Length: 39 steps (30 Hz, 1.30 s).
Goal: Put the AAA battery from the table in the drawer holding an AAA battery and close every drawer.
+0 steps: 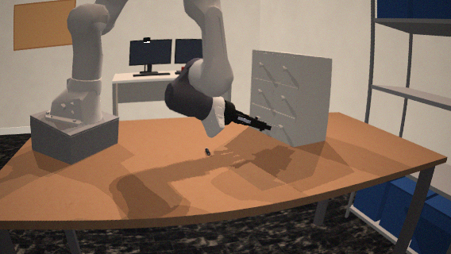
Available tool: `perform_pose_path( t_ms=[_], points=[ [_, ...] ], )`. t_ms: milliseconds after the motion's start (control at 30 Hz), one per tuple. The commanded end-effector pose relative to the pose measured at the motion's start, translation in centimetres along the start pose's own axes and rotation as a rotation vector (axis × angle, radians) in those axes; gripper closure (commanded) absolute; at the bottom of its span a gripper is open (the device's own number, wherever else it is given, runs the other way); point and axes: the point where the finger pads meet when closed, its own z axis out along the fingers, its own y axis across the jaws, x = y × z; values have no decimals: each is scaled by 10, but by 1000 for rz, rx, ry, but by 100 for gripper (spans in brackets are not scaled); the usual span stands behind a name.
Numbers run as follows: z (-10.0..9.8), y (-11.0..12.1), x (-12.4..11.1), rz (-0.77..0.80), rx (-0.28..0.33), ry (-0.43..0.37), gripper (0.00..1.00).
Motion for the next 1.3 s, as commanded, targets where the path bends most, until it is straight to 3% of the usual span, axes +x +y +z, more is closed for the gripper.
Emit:
perform_pose_path(
  t_ms=[0, 1267],
  points=[
    [1, 2, -1, -4, 0, -3, 80],
    [10, 2, -4, -4, 0, -3, 80]
  ],
)
